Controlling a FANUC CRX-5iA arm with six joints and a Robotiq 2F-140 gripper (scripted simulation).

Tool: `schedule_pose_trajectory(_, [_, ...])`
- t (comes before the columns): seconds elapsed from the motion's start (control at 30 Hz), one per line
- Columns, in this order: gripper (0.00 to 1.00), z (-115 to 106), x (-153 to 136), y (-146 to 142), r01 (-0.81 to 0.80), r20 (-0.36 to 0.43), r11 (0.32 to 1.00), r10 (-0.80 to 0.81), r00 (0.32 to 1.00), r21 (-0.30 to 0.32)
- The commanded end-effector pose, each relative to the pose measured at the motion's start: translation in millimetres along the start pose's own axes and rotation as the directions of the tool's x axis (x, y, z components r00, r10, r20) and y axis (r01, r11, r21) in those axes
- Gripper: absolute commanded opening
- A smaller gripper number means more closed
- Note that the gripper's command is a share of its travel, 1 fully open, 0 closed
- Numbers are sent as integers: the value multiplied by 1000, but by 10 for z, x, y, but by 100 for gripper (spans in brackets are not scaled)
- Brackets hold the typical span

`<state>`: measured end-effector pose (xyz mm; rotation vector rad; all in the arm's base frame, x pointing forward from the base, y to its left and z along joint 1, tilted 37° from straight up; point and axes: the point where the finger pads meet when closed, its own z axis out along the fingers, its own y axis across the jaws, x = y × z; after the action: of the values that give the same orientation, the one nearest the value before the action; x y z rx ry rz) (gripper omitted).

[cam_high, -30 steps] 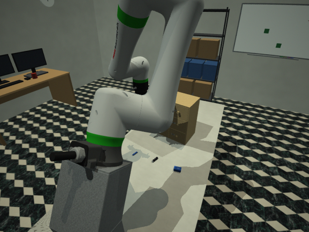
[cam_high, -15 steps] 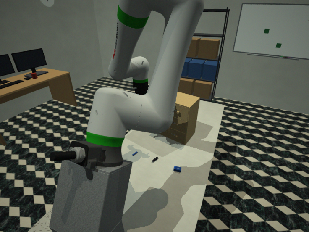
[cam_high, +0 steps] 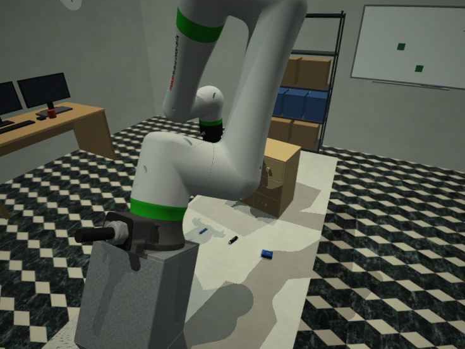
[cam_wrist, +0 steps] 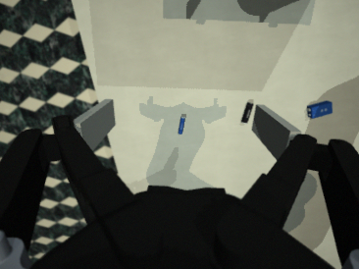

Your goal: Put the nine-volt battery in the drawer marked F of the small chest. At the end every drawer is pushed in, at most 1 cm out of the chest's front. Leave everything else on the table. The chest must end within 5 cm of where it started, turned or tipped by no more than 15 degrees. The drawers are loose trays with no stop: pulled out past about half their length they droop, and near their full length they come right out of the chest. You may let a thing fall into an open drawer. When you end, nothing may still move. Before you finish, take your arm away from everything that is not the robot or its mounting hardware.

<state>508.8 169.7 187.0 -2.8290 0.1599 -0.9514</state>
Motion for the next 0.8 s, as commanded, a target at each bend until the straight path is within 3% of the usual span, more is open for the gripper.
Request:
schedule_pose_trajectory(0.0, [100, 16, 14, -5, 0, -21, 1000, 0, 1000, 1])
schedule_pose_trajectory(0.77, [100, 144, 153, -4, 0, -179, 1000, 0, 984, 0])
